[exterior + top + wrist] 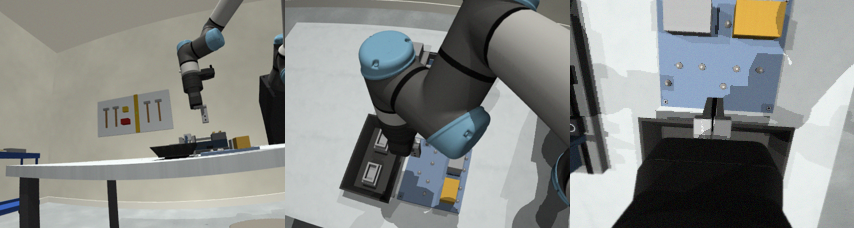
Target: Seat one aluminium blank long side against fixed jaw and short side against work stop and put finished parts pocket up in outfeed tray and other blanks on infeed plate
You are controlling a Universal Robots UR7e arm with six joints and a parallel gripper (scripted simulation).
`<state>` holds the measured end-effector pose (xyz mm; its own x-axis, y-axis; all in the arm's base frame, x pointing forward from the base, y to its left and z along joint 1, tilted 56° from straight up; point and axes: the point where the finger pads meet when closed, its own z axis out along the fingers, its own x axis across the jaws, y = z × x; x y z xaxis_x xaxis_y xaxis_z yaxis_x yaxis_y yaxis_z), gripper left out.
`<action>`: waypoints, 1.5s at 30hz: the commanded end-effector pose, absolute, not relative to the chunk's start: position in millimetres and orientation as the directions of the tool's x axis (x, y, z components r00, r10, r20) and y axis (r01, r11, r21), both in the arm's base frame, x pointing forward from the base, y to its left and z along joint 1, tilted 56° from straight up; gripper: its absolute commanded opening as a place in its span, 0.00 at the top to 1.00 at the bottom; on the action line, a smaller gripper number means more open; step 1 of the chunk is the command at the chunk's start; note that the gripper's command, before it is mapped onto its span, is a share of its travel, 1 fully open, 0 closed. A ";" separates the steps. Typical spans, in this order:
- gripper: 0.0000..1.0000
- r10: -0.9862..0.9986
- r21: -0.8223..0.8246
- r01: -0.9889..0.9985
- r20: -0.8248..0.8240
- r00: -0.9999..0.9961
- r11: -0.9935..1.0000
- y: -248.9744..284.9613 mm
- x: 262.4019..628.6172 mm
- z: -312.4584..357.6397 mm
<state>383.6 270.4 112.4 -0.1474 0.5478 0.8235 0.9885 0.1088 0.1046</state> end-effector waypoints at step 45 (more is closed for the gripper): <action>1.00 0.549 0.107 0.988 0.823 -0.149 0.108 238.7 385.7 133.8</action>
